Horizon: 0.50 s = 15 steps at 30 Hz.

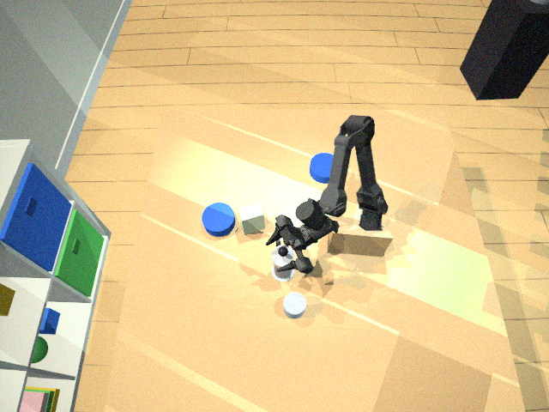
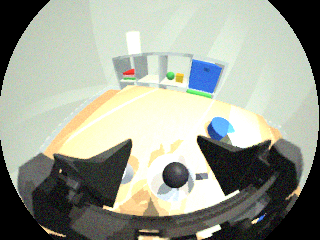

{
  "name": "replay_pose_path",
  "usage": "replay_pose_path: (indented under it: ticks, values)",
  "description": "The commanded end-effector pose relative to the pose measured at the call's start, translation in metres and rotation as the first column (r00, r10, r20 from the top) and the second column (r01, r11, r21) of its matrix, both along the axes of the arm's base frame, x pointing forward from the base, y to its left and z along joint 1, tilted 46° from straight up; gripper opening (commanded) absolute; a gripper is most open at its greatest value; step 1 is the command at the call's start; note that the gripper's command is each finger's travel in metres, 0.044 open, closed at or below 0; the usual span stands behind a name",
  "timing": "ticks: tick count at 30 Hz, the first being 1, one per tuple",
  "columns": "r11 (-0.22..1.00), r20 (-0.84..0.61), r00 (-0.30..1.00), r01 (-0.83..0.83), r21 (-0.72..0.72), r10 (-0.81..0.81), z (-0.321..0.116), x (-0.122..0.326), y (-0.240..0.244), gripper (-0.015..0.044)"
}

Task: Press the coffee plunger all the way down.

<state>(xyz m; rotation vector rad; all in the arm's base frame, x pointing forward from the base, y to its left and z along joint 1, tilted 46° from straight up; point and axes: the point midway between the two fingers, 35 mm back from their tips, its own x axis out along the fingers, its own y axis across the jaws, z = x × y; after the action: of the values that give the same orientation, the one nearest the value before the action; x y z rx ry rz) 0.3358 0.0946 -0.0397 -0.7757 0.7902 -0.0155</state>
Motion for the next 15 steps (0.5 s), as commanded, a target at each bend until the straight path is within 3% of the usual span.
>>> replay_pose_path:
  ticks: [1, 6, 15]
  values:
    - [1.0, 0.015, 1.0, 0.001, 0.009, -0.001, 0.026, -0.002, 0.02, 0.044]
    - [1.0, 0.012, 1.0, 0.003, 0.002, -0.003, 0.065, -0.017, 0.041, 0.044]
    - [1.0, 0.012, 1.0, 0.003, 0.001, -0.003, 0.066, -0.018, 0.041, 0.044]
